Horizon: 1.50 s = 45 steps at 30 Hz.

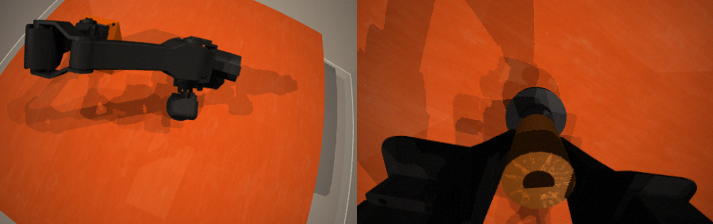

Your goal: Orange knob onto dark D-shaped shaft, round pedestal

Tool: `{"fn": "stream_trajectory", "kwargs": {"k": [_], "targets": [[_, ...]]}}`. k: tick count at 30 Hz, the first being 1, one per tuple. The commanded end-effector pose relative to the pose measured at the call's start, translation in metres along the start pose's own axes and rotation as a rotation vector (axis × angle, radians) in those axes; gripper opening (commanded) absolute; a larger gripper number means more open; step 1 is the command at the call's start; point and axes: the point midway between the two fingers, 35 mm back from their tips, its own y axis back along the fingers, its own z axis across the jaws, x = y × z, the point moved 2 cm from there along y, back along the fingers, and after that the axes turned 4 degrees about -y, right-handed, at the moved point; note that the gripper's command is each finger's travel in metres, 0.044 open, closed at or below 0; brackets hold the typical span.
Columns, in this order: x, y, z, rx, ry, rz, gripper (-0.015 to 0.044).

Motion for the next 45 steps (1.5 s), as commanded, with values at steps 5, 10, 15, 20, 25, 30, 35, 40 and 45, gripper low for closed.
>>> {"fn": "stream_trajectory", "kwargs": {"k": [5, 10, 15, 20, 25, 30, 35, 40, 45], "targets": [[0.0016, -0.0029, -0.0005, 0.003, 0.012, 0.000, 0.0000], [0.0021, -0.0023, -0.0005, 0.003, 0.012, 0.000, 0.0000], [0.0016, 0.0007, -0.0010, 0.003, 0.012, 0.000, 0.0000], [0.0015, 0.0024, -0.0014, 0.003, 0.038, 0.000, 0.0000], [-0.0009, 0.0018, -0.0014, 0.003, 0.211, 0.000, 0.0000], [-0.0017, -0.0003, -0.0005, 0.003, 0.222, 0.000, 0.0000], [-0.0018, -0.0022, -0.0006, 0.003, 0.222, 0.000, 0.0000], [-0.0011, -0.0023, -0.0008, 0.003, 0.222, 0.000, 0.0000], [0.0000, 0.0008, -0.0006, 0.003, 0.222, 0.000, 0.0000]]}}
